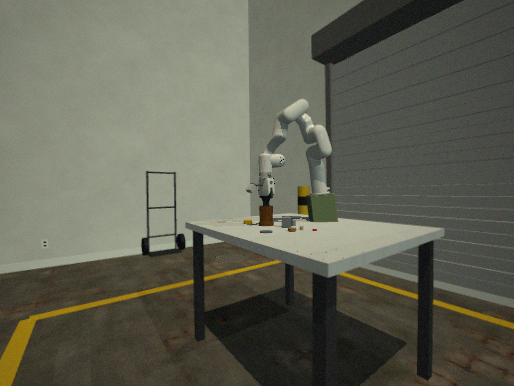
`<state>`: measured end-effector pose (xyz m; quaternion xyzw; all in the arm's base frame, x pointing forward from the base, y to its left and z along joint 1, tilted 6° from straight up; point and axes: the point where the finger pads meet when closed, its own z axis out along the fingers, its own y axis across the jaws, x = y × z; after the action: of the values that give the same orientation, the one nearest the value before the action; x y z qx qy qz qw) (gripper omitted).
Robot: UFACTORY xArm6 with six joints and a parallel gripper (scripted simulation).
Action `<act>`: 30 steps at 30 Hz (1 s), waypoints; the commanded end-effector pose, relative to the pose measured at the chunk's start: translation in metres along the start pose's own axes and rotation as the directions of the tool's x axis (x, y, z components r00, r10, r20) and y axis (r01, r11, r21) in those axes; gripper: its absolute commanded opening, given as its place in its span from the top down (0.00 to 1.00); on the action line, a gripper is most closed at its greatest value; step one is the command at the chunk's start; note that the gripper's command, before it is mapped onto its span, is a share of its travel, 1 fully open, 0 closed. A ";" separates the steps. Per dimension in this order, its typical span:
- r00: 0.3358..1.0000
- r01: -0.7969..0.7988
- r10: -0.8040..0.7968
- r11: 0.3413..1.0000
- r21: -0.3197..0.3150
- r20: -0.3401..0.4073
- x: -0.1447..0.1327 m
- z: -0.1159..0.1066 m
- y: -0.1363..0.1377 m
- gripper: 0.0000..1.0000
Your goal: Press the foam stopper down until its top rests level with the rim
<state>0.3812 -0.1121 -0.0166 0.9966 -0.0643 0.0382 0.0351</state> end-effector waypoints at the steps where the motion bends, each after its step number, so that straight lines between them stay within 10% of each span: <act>1: 1.000 0.000 0.000 1.000 -0.001 -0.004 0.002 -0.001 0.000 1.00; 30: 1.000 0.000 0.000 1.000 -0.001 -0.004 0.001 -0.050 0.000 1.00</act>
<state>0.3792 -0.1095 0.0183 0.9965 -0.0644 0.0388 0.0354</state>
